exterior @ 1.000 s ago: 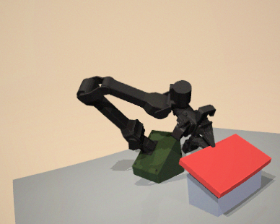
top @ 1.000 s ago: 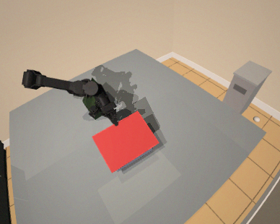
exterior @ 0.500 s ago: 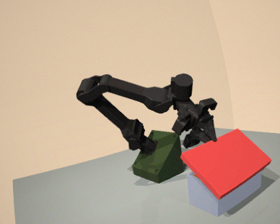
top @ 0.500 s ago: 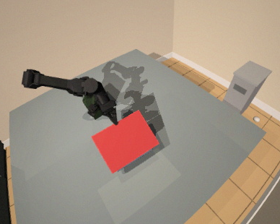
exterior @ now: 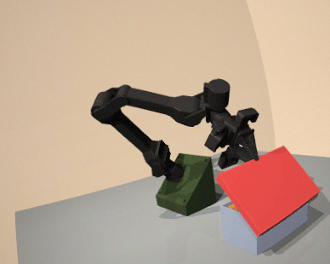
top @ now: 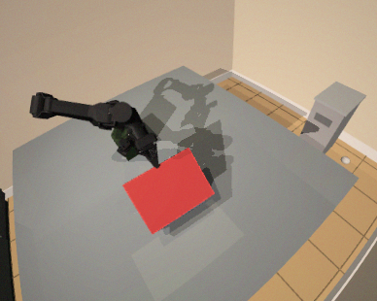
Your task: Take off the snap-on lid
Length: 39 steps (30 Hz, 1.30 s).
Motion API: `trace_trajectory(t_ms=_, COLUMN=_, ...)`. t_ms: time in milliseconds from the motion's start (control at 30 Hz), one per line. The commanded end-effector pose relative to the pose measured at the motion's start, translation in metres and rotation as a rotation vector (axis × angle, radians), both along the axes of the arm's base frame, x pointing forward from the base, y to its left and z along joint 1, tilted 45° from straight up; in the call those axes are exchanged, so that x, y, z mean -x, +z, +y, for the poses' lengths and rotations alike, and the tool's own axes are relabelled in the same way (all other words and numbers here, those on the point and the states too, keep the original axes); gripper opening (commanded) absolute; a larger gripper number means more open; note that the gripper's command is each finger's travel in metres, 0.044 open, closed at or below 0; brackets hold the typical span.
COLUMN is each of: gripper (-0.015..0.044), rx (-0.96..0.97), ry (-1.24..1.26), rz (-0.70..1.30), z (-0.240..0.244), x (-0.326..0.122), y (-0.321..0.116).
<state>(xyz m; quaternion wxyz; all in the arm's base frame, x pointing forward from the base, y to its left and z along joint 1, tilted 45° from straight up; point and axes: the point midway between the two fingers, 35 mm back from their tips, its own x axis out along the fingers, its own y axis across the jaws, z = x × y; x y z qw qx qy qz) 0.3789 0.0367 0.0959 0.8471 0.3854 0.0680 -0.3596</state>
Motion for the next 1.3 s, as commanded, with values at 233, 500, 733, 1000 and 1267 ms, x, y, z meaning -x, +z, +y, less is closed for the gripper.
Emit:
trace_trajectory(t_ms=233, gripper=0.0, rx=-0.006, ry=0.001, rz=-0.01, z=0.012, x=-0.009, y=0.013)
trace_trajectory(t_ms=500, gripper=0.0, rx=-0.006, ry=0.001, rz=-0.01, z=0.019, x=-0.009, y=0.021)
trace_trajectory(t_ms=733, gripper=0.0, rx=-0.007, ry=0.001, rz=-0.009, z=0.025, x=-0.009, y=0.027)
trace_trajectory(t_ms=1000, gripper=0.0, rx=-0.007, ry=0.001, rz=-0.009, z=0.032, x=-0.01, y=0.035)
trace_trajectory(t_ms=1267, gripper=0.0, rx=-0.007, ry=0.001, rz=-0.009, z=0.035, x=-0.009, y=0.038)
